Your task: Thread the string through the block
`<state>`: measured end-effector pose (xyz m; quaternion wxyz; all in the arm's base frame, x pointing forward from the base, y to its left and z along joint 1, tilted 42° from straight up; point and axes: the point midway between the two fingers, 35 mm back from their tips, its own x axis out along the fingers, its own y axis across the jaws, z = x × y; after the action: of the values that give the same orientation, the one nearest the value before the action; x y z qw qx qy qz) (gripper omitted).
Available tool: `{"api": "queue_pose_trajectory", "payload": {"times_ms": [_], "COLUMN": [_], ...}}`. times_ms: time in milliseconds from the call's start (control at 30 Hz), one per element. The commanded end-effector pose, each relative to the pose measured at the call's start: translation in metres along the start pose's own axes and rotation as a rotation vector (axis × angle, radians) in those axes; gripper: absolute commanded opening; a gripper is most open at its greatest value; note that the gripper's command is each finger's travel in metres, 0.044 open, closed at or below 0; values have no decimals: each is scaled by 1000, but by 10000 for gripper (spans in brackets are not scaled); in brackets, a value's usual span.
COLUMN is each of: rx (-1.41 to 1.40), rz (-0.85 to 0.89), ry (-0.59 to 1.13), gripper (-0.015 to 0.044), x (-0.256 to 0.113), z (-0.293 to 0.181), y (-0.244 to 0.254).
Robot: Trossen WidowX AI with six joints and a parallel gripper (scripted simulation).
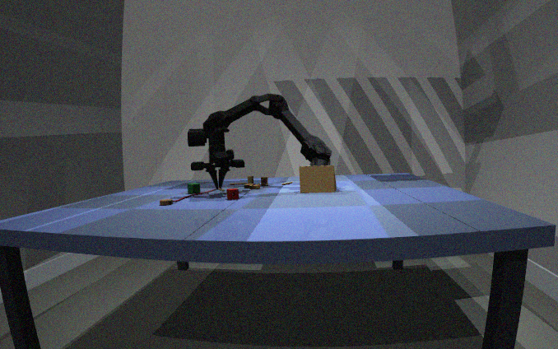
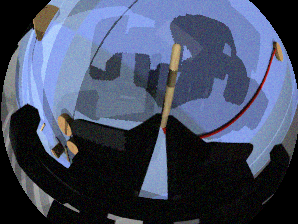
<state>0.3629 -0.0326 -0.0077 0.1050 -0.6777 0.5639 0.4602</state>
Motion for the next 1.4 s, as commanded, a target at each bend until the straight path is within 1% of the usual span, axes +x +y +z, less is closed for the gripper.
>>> {"api": "queue_pose_trajectory", "payload": {"times_ms": [0,1367], "rx": [3,1], "rz": [1,-2], "ry": [1,-4], "gripper": [0,0], "x": [0,-1], "z": [6,62], "y": [0,-2]}}
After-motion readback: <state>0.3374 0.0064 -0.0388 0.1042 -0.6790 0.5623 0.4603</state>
